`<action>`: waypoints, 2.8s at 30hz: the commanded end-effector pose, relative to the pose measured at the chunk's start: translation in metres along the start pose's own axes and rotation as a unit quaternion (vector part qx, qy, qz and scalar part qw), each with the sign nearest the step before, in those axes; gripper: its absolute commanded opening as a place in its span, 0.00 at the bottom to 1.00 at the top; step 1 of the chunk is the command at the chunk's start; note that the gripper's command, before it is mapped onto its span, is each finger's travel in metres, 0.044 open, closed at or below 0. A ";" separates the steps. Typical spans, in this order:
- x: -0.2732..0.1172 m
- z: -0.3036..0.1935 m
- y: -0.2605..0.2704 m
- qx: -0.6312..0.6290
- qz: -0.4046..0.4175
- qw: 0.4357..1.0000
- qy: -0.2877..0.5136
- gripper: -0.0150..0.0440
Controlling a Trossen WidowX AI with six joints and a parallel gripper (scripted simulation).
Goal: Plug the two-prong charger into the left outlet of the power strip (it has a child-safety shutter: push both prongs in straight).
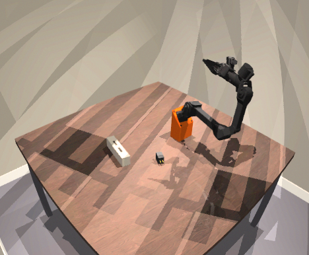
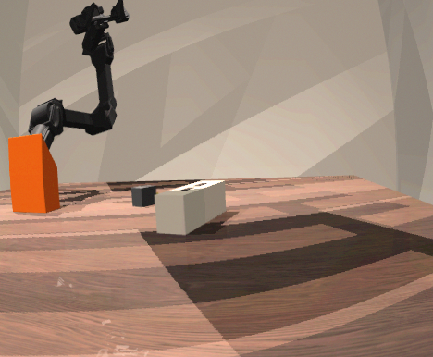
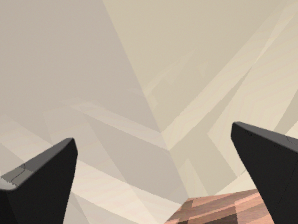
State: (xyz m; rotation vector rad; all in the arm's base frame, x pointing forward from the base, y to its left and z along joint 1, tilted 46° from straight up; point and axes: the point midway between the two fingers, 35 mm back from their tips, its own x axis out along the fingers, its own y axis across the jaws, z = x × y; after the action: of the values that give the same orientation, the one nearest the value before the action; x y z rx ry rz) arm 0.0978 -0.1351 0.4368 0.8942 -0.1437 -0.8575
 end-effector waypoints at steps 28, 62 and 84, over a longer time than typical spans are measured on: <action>0.075 -0.047 -0.022 -0.111 0.056 0.973 0.193 1.00; 0.129 -0.166 -0.028 -0.293 0.176 0.851 0.399 1.00; 0.132 -0.267 -0.033 -0.415 0.300 0.697 0.501 1.00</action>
State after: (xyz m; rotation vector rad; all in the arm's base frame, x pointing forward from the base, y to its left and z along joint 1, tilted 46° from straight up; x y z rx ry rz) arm 0.2806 -0.0811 0.2233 0.3148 0.8061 0.2438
